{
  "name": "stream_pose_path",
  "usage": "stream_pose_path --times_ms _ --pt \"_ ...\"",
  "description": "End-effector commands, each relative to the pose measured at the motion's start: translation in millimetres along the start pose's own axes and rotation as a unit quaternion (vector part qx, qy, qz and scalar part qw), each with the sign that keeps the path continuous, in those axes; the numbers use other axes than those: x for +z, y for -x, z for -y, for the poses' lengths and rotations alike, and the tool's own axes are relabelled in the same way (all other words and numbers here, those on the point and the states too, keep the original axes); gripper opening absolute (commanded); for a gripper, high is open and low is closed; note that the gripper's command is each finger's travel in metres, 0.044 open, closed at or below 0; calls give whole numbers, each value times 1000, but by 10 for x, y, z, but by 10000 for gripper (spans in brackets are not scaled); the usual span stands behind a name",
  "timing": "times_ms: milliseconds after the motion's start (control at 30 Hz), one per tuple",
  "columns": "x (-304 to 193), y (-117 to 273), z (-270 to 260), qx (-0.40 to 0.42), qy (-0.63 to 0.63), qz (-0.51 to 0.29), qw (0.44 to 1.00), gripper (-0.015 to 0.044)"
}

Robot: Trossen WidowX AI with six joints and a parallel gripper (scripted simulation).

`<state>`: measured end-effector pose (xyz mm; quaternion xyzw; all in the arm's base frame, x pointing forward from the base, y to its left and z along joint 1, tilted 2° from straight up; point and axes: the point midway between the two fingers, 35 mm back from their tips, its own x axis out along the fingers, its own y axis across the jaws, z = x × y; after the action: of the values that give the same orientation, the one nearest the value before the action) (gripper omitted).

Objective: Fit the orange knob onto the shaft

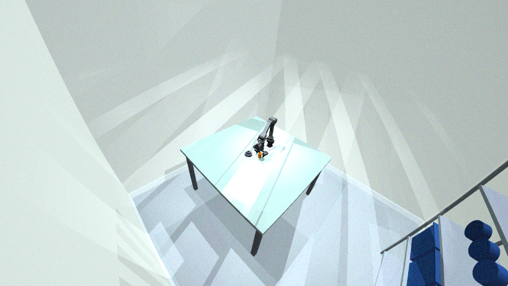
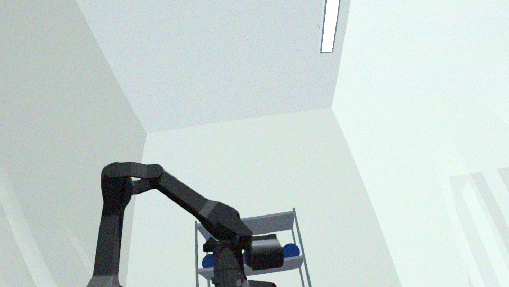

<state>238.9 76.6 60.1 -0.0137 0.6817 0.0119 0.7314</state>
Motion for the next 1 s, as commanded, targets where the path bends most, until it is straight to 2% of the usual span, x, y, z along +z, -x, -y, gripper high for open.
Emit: stream_pose_path --times_ms 0,233,567,767,933,967 --pt "-32 -84 15 -3 3 -4 1000 440" --pt "-43 -169 20 -3 3 -4 1000 440" --pt "-43 -169 20 -3 3 -4 1000 177" --pt "-43 -169 20 -3 3 -4 1000 138" --pt "-7 -52 5 -3 3 -4 1000 6" --pt "5 -4 -1 -3 3 -4 1000 0"
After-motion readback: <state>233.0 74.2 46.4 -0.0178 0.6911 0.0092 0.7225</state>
